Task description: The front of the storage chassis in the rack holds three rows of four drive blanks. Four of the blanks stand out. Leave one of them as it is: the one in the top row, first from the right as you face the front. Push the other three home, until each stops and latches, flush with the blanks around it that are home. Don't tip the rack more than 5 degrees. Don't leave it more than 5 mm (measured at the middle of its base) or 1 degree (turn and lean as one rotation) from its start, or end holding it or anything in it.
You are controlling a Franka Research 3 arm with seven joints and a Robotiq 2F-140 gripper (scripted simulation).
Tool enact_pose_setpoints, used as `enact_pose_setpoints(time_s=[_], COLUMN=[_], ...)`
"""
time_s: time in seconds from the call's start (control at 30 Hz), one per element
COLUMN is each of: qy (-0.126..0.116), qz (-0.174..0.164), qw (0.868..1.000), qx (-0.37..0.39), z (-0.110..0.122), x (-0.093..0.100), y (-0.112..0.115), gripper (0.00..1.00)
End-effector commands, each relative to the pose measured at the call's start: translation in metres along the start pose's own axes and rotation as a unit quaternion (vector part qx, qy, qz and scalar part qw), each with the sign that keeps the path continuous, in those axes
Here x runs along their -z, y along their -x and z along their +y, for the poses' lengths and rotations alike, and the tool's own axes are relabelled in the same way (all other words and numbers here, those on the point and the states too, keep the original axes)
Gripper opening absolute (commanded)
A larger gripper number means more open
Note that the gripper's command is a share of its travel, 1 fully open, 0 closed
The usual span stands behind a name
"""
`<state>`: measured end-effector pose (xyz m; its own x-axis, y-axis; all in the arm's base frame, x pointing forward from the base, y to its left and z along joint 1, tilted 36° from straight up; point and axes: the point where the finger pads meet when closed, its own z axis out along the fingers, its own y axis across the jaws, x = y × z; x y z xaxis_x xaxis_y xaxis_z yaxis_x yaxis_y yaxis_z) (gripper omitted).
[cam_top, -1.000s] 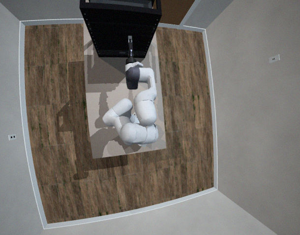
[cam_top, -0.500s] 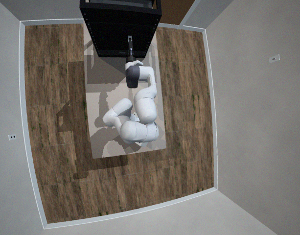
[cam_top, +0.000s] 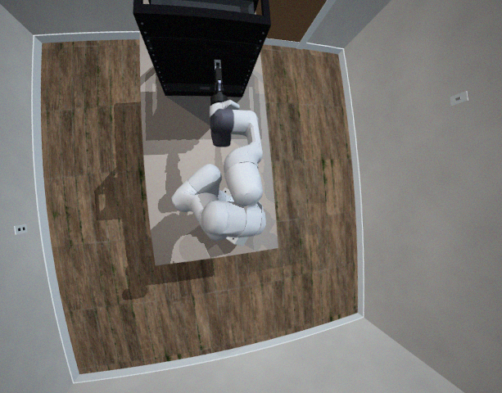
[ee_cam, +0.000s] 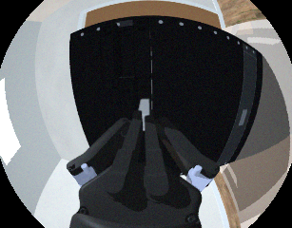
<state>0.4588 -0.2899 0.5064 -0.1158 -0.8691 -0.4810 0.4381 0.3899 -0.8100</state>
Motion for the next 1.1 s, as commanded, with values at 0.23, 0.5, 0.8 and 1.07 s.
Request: enact_pose_setpoints(time_s=[0.23,0.5,0.8,1.07], qy=[-0.006,-0.006,-0.006,-0.006], qz=[0.001,0.001,0.001,0.001], qw=[1.0,1.0,1.0,1.0], qx=[0.001,0.001,0.001,0.001], z=[-0.0055,-0.0067,-0.0067,-0.0079], x=[-0.0029,-0.0058,-0.0059,-0.0088], y=[-0.0006,-0.0009,-0.0009,-0.0012], gripper=[0.0,0.0,0.0,0.0])
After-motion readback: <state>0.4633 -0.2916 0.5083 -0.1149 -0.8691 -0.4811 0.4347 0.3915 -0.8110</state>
